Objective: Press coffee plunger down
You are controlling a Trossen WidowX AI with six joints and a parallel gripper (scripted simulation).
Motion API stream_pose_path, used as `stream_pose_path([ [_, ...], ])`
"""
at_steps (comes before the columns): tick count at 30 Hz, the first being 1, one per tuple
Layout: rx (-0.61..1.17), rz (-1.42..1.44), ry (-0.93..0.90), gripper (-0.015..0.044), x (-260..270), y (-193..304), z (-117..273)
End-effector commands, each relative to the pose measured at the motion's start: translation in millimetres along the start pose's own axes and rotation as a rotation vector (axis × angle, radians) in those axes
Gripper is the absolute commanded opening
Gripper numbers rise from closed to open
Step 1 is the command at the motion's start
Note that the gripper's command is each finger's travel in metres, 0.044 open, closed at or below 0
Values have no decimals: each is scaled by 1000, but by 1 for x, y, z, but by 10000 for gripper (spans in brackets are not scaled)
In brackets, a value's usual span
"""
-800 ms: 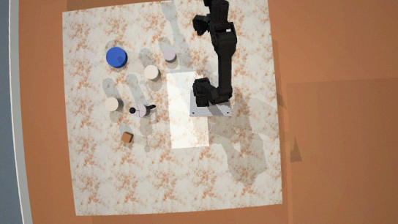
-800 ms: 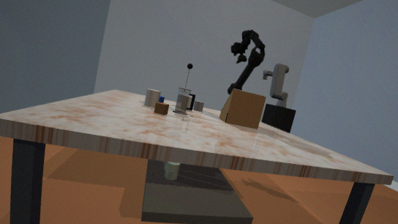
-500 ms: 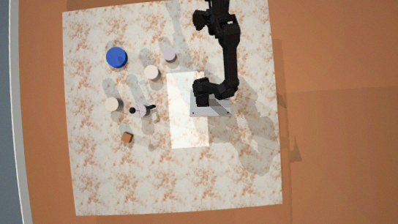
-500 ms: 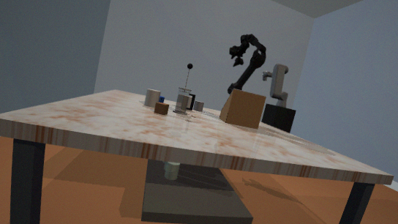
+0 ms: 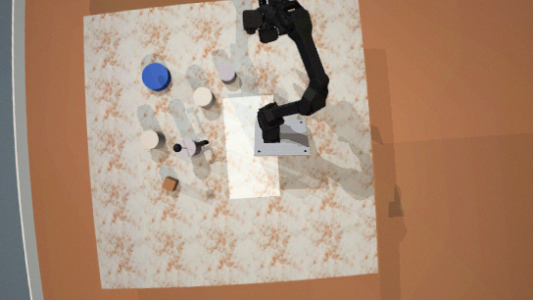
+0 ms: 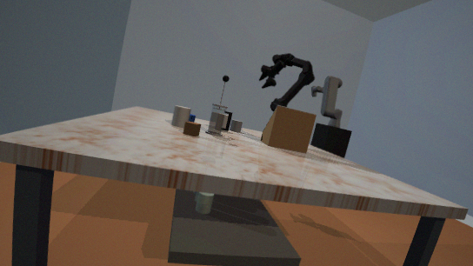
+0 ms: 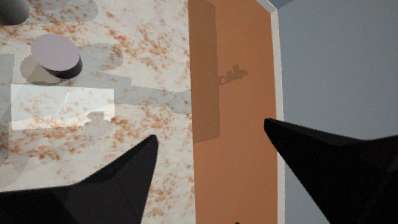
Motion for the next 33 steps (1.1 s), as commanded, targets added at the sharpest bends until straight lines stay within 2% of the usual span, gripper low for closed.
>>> stream_pose_path([
  [1,-40,-42,-53,440,8,-11,-24],
  [6,-115,-93,-136,440,20,-39,-59],
  [13,-274,-142,-287,440,59,-120,-100],
  [17,-325,-199,-383,440,97,-177,-107],
  [24,-391,-277,-492,440,174,-264,-75],
  [28,-416,-317,-542,440,227,-300,-37],
  [33,-460,-373,-576,440,290,-321,22],
])
Point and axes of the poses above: the point midway between the two fingers, 35 mm back from their tips, its own z axis back along the fingers, its own x axis across the jaws, y = z × x, the point moved 2 cm from there along z, back along the fingers, and after that the axes turned 11 degrees about -z, right-handed, at the moved point
